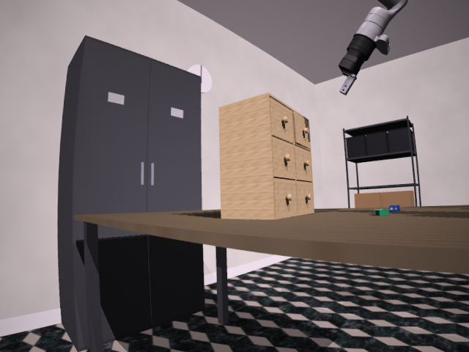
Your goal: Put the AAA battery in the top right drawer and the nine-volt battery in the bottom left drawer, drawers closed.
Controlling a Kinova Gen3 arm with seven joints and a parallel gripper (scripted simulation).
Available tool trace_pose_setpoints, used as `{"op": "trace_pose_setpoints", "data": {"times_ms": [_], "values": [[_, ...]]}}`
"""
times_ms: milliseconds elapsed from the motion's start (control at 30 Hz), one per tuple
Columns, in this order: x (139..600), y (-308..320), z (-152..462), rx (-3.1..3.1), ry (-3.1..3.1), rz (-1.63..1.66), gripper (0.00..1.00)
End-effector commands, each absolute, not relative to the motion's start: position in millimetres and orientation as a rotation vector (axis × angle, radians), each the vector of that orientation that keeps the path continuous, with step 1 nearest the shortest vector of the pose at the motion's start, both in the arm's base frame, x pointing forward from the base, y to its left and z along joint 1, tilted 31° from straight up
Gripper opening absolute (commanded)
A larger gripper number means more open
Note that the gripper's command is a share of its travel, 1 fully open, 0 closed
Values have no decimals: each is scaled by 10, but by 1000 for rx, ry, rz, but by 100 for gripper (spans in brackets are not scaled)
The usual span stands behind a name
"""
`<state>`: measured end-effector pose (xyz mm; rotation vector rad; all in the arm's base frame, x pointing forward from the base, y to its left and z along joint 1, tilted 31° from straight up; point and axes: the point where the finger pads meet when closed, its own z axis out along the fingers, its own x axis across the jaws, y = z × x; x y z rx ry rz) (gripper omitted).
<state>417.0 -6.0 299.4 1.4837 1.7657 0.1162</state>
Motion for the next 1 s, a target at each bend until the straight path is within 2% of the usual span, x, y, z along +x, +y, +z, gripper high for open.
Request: {"op": "trace_pose_setpoints", "data": {"times_ms": [0,967], "values": [[4201,-67,3048,1481,1759,102,0],[3983,95,3305,1668,1825,-139,0]]}}
